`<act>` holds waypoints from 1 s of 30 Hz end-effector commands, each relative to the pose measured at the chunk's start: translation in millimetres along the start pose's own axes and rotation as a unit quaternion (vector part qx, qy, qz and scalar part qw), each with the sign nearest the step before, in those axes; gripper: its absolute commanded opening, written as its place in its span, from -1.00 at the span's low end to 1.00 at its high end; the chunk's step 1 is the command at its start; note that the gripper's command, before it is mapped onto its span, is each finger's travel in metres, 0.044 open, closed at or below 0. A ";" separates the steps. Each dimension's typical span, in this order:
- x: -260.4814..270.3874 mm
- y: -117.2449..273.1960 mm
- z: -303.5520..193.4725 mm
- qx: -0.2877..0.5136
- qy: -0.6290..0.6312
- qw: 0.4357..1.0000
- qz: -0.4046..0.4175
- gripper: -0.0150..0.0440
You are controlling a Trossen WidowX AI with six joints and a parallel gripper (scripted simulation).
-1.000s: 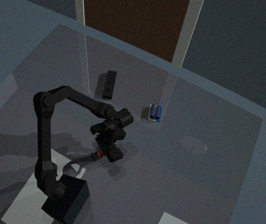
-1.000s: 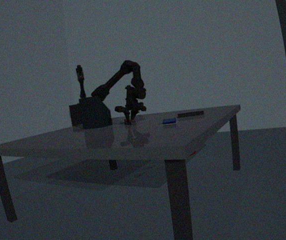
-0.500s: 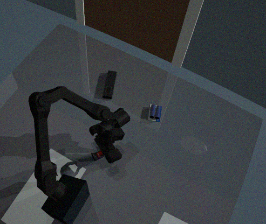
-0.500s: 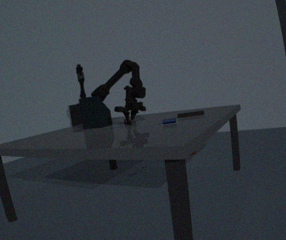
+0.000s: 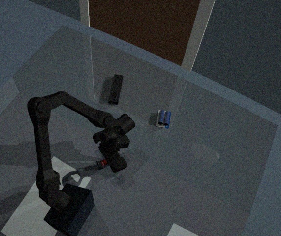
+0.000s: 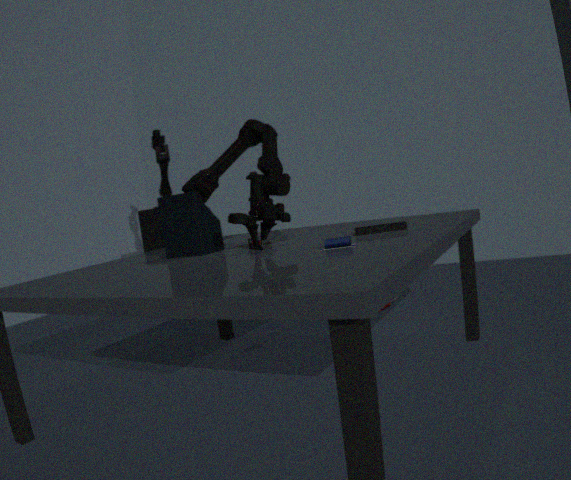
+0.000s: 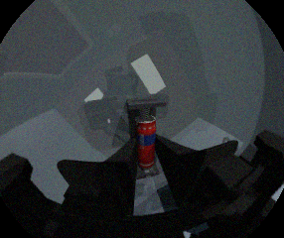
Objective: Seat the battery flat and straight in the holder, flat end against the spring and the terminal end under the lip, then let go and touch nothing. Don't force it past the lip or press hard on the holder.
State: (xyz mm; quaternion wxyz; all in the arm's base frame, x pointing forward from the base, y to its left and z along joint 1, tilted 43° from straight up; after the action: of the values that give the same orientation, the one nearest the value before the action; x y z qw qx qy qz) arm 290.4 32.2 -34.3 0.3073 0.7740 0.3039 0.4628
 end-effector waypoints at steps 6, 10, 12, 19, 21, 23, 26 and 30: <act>1.2 -0.9 -7.8 -0.004 -0.001 1.000 0.000 -0.26; 1.3 -1.1 -8.9 -0.004 -0.002 1.000 0.000 -0.26; 1.3 -1.1 -8.9 -0.004 -0.002 1.000 0.000 -0.26; 1.4 -1.1 -8.9 -0.005 -0.002 1.000 -0.001 -0.17; 1.4 -1.1 -8.9 -0.005 -0.002 1.000 -0.001 0.00; 1.4 -1.1 -8.9 -0.005 -0.002 1.000 -0.001 0.08; 1.2 1.6 -9.0 -0.005 -0.001 1.000 -0.001 0.08; 0.5 10.0 -9.5 -0.006 0.000 1.000 -0.001 0.08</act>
State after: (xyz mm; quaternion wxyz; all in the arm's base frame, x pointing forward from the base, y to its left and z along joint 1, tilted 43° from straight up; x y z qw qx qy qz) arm 282.4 32.4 -27.6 0.3114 0.7746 0.3008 0.4610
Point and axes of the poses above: the point midway between the two fingers, 35 mm back from their tips, its own y axis back along the fingers, its own x axis across the jaws, z = x × y, the point moved 7 cm from there along y, back along the fingers, and after that the axes turned 5 degrees about y, right-handed, at the moved point
